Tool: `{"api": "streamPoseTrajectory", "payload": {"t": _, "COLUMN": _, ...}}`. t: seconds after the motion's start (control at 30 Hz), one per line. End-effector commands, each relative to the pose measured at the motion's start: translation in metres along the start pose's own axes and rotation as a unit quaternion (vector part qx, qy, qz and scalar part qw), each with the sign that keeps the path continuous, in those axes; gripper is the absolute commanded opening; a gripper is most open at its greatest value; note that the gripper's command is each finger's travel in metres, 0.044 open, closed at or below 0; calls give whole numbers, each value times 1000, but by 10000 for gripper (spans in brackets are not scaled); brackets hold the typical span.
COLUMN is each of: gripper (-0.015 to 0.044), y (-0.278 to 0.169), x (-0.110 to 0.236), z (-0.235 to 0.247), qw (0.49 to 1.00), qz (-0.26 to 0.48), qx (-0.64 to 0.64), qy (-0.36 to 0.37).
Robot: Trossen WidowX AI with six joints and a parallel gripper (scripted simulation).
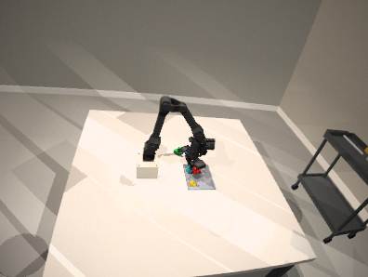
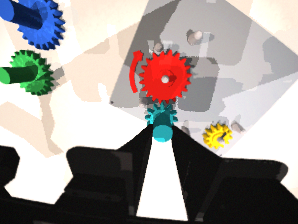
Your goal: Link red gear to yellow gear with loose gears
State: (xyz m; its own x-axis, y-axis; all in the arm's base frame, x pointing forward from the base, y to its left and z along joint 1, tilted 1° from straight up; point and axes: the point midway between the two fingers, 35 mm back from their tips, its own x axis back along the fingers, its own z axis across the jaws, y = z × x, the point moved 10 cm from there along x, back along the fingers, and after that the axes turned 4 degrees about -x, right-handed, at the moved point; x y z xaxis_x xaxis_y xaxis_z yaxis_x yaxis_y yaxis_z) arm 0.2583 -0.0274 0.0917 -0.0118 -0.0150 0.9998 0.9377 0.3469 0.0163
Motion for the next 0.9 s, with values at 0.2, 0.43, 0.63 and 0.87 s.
{"api": "streamPoseTrajectory", "payload": {"t": 0.2, "gripper": 0, "y": -1, "x": -10, "z": 0, "qw": 994, "qz": 5, "qx": -105, "qy": 0}}
{"api": "streamPoseTrajectory", "payload": {"t": 0.43, "gripper": 0, "y": 0, "x": -11, "z": 0, "qw": 998, "qz": 5, "qx": -62, "qy": 0}}
{"api": "streamPoseTrajectory", "payload": {"t": 0.63, "gripper": 0, "y": -1, "x": -12, "z": 0, "qw": 1000, "qz": 5, "qx": 19, "qy": 0}}
{"api": "streamPoseTrajectory", "payload": {"t": 0.87, "gripper": 0, "y": -1, "x": -13, "z": 0, "qw": 994, "qz": 5, "qx": 111, "qy": 1}}
